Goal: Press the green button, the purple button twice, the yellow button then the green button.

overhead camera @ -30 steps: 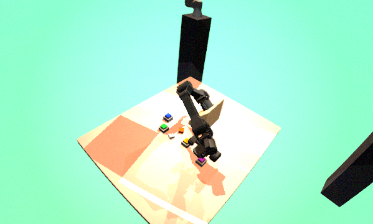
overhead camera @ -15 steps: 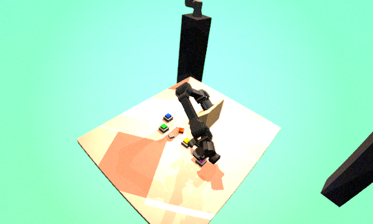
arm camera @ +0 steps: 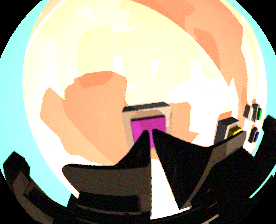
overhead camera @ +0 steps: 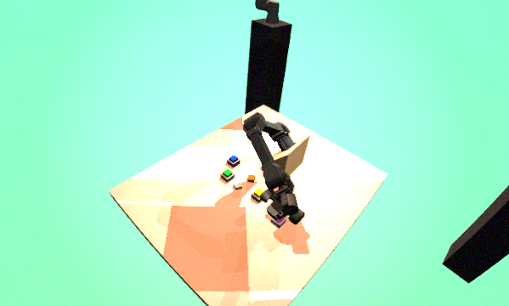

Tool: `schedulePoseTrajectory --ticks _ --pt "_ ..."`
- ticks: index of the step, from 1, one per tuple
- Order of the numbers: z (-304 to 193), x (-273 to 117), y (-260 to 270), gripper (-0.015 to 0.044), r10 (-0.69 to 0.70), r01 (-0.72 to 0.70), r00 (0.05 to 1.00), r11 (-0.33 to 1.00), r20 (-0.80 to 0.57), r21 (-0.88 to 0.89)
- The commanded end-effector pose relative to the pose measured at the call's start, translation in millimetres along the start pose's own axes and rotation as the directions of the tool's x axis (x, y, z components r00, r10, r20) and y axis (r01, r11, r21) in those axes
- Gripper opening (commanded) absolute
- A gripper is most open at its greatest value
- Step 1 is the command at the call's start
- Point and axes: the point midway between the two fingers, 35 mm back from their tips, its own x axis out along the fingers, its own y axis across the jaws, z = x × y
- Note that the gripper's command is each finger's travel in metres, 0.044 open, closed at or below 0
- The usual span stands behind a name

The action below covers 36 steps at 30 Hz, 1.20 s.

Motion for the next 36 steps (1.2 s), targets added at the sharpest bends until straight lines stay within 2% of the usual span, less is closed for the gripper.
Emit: schedulePoseTrajectory --ticks 1,3,7,11,13,17,29,34,36 --pt "0.1 -10.6 0.3 0.002 0.0 0.0 1.0 1.0 -0.001 -0.002" --pt "-0.6 -30.9 0.4 0.002 -0.001 0.001 1.0 1.0 -0.001 -0.006" --pt "-0.5 -36.1 0.6 0.002 -0.001 0.001 1.0 1.0 -0.002 -0.007" --pt "-0.1 -85.3 1.4 0.002 0.001 -0.002 1.0 1.0 -0.002 -0.007" --pt "-0.8 -95.7 0.9 0.002 0.001 -0.001 1.0 1.0 -0.002 -0.007" --pt "-1.0 -96.9 -6.7 0.002 0.001 -0.001 1.0 1.0 -0.003 -0.008" --pt "-37.4 -95.8 -141.1 0.002 -0.006 0.006 1.0 1.0 -0.005 -0.012" --pt "-40.9 -91.9 -147.6 0.002 -0.007 0.007 1.0 1.0 -0.006 -0.012" --pt "-39.8 -71.3 -147.1 0.002 -0.006 0.006 1.0 1.0 -0.005 -0.012"
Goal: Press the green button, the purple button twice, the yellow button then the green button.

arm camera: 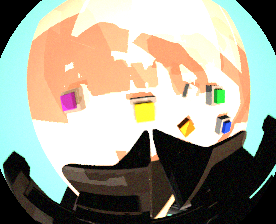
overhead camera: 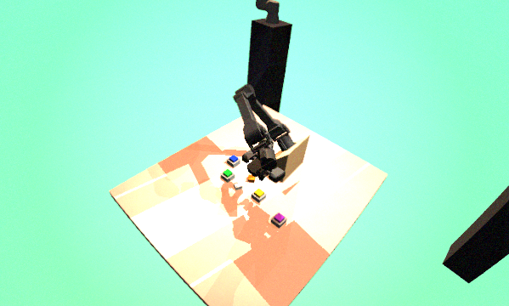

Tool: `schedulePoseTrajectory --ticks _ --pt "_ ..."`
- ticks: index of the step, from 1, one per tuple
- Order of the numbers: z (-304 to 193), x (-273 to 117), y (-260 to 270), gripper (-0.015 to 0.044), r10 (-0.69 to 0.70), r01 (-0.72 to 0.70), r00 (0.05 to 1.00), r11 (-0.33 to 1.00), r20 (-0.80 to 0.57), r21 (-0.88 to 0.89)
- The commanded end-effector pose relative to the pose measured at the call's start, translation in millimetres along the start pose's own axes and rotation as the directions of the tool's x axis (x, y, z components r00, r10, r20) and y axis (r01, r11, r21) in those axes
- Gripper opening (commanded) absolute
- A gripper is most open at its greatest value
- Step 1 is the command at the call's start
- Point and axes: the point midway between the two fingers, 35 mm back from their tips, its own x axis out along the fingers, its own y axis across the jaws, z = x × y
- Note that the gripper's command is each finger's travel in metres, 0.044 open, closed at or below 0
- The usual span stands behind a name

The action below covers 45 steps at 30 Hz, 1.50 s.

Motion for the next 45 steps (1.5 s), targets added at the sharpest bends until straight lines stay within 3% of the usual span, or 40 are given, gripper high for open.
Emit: schedulePoseTrajectory --ticks 1,4,27,45 --pt "-1.6 34.4 -3.7 0.002 -0.007 0.007 1.0 1.0 -0.008 -0.004" --pt "-3.3 56.6 -5.1 0.002 -0.01 0.01 1.0 1.0 -0.008 -0.003" --pt "-3.5 87.8 -5.7 0.002 -0.011 0.011 1.0 1.0 -0.008 -0.003" --pt "-3.7 90.1 -5.8 0.002 -0.012 0.012 1.0 1.0 -0.008 -0.003"
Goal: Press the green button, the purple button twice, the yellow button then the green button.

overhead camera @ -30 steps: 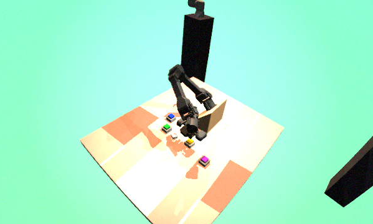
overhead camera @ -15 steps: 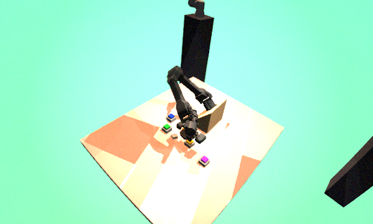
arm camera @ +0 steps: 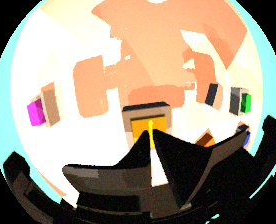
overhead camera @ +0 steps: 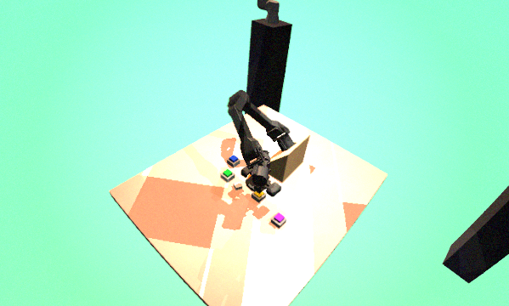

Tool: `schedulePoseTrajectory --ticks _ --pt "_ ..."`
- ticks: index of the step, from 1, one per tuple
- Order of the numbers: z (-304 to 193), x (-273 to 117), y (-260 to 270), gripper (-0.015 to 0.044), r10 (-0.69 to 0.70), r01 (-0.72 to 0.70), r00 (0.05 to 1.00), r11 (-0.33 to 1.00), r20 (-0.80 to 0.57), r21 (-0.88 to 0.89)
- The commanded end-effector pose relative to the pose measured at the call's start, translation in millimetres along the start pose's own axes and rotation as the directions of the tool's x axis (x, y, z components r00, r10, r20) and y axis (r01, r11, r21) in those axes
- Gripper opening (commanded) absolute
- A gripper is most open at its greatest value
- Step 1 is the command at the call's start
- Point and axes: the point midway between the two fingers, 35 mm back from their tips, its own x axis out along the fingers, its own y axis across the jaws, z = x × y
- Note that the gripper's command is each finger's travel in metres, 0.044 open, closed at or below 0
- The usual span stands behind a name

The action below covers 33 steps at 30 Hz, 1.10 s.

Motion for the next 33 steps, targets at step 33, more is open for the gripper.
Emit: schedulePoseTrajectory --ticks 33 --pt "17.1 -94.7 -183.8 0.002 -0.006 0.006 1.0 1.0 -0.002 -0.008"
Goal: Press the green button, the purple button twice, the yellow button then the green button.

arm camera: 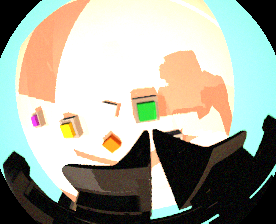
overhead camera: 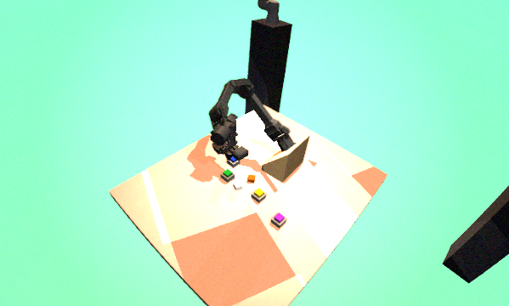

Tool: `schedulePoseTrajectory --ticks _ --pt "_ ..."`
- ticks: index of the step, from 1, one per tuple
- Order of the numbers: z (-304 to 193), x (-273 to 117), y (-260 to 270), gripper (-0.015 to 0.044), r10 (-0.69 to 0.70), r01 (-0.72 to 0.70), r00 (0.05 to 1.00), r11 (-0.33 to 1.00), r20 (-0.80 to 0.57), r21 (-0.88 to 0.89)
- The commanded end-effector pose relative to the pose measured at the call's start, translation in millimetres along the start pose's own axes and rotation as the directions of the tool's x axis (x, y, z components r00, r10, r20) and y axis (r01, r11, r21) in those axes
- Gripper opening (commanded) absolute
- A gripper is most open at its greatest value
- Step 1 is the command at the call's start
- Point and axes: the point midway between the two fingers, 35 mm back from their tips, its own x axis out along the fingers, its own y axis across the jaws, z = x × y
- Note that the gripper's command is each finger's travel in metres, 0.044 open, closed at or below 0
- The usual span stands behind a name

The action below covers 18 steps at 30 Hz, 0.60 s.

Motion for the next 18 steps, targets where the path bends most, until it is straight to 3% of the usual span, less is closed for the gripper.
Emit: schedulePoseTrajectory --ticks 1,4,9,18 --pt "-3.9 0.2 -9.8 0.002 -0.006 0.006 1.0 1.0 -0.003 -0.028" --pt "-3.6 2.8 -9.7 0.002 -0.006 0.006 1.0 1.0 -0.003 -0.028" --pt "-3.8 59.1 -10.7 0.002 -0.008 0.008 1.0 1.0 -0.002 -0.027" --pt "-3.8 69.0 -10.8 0.002 -0.008 0.008 1.0 1.0 -0.002 -0.027"
